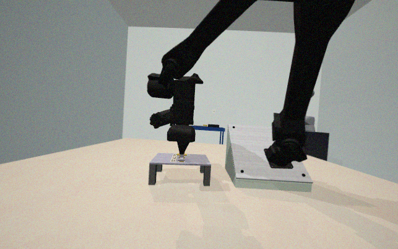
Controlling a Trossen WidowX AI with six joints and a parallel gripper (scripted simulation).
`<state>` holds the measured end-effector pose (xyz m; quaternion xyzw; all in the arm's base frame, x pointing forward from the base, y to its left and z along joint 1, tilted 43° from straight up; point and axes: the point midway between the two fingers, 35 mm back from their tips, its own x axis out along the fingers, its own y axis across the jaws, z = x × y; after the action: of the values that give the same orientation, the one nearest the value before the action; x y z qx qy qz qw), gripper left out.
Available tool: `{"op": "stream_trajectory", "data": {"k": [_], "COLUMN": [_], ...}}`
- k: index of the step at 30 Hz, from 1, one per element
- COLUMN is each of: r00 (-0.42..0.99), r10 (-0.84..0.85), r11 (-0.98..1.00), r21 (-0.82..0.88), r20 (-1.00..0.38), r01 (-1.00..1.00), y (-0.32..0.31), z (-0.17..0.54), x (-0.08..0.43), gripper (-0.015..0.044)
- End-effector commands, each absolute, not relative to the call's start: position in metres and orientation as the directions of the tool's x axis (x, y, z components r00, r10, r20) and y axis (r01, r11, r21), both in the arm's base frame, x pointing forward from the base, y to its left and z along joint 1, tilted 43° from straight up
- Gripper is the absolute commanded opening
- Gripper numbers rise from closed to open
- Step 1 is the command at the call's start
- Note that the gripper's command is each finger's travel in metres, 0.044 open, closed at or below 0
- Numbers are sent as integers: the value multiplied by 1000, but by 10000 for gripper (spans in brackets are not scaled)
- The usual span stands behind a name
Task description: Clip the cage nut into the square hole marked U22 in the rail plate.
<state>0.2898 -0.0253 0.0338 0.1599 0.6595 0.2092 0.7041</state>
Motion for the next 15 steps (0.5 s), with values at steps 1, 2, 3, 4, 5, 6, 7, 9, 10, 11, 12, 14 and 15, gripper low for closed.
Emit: {"op": "stream_trajectory", "data": {"k": [1,2,3,4,5,6,7,9,10,11,12,14,15], "r00": [45,45,45,46,46,46,46,46,46,46,46,46,46], "r10": [495,492,490,488,486,485,484,484,484,484,484,484,484], "r11": [868,869,870,872,873,873,874,874,874,874,874,874,874], "r21": [490,488,486,484,482,480,480,480,480,480,480,480,480], "r20": [-868,-869,-870,-872,-873,-873,-874,-874,-874,-874,-874,-874,-874], "r01": [-80,-80,-80,-80,-80,-79,-79,-79,-79,-79,-79,-79,-79], "y": [-26,-26,-25,-25,-25,-25,-25,-25,-25,-25,-25,-25,-25], "z": [35,35,35,35,35,35,35,35,35,35,35,35,35], "x": [290,290,290,290,290,290,290,290,290,290,290,290,290], "gripper": [23,23,23,23,23,23,23,23,23,23,23,23,23]}}
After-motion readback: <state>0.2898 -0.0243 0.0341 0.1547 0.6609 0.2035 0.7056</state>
